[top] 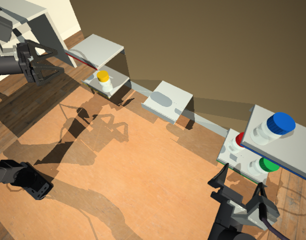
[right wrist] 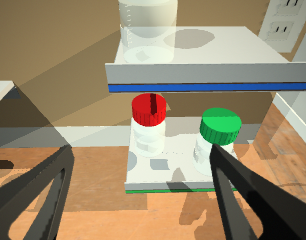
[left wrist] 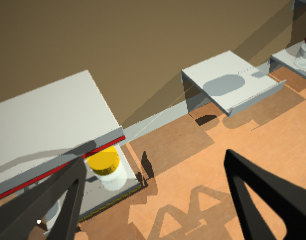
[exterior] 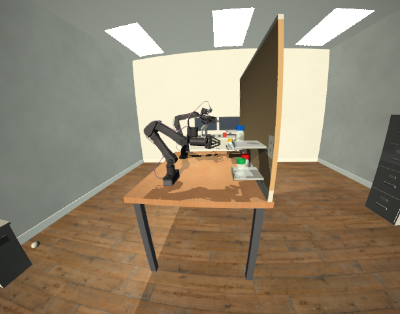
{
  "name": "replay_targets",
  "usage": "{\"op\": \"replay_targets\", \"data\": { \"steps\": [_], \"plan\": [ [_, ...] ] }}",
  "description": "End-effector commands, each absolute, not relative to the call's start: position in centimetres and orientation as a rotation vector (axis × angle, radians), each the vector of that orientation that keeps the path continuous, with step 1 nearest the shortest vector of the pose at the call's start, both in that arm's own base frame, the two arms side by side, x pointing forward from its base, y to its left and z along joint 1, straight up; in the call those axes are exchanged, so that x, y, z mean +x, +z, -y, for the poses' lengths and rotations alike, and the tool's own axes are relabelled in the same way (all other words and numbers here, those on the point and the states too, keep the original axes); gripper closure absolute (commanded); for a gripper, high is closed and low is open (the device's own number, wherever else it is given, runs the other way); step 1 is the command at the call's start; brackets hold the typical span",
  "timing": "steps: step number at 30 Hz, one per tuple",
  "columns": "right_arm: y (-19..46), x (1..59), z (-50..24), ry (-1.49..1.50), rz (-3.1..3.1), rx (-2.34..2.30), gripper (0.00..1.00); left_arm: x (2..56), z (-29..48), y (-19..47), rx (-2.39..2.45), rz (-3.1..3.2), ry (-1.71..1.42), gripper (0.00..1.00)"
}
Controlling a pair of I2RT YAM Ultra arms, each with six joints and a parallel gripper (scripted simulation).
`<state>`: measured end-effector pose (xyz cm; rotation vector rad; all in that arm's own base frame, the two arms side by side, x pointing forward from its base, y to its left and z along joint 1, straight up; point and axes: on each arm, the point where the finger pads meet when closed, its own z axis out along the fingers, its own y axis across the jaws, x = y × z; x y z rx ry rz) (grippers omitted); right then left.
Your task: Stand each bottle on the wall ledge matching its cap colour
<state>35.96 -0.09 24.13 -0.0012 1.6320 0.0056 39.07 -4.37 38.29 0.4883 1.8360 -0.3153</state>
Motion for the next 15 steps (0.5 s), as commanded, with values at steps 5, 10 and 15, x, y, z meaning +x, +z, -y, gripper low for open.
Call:
{"op": "replay_targets", "data": {
  "steps": [5,10,15],
  "plan": [
    [24.0,35.1,-0.5,0.028,-1.558,-0.012,0.0,40.6,1.9,41.0,0.162,-1.765,-0.098,0.0],
    [22.1,34.9,-0.6,0.03,-1.584,-0.013,0.0,40.6,1.1,42.3,0.025,-1.712,-0.05,0.0],
    [20.6,34.7,-0.6,0.031,-1.623,-0.013,0.0,40.2,1.0,43.1,-0.052,-1.671,-0.037,0.0]
  ]
}}
